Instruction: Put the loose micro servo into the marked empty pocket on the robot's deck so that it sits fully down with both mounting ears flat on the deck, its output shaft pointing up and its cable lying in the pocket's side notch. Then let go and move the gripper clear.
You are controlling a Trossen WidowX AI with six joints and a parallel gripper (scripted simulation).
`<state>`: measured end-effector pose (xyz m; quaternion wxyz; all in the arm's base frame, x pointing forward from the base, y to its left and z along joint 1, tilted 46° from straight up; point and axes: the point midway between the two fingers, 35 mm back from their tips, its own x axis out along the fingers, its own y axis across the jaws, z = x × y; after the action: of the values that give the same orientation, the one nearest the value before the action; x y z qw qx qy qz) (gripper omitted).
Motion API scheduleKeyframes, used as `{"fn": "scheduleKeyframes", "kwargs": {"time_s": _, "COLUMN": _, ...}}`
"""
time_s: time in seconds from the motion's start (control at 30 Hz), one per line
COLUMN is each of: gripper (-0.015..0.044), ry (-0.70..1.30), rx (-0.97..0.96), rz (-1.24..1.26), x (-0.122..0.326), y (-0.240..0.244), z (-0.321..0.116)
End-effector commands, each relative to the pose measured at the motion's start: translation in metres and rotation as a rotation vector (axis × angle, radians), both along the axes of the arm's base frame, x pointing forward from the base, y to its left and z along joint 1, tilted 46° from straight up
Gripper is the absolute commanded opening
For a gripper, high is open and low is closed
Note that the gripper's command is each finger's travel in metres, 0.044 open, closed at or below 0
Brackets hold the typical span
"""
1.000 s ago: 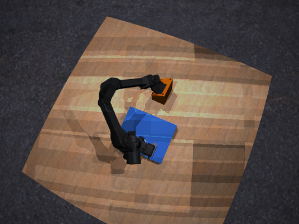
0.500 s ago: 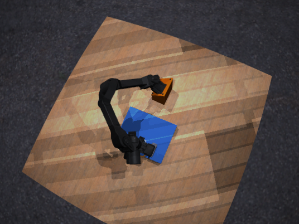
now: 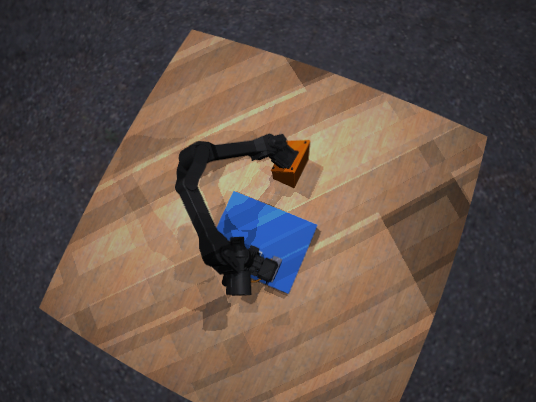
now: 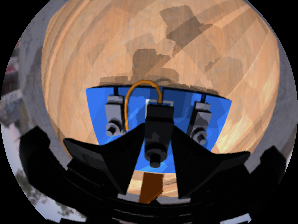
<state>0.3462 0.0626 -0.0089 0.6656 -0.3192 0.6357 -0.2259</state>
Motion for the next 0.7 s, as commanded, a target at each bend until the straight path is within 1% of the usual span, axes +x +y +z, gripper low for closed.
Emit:
{"fn": "scheduleKeyframes", "kwargs": {"time_s": 0.0, "gripper": 0.0000, "ry": -0.001, "rx": -0.004, "rz": 0.005, "x": 0.001, "y": -0.002, "z": -0.002}}
{"fn": "scheduleKeyframes", "kwargs": {"time_s": 0.67, "gripper": 0.0000, "ry": -0.001, "rx": -0.005, "rz": 0.005, "x": 0.003, "y": -0.017, "z": -0.016}}
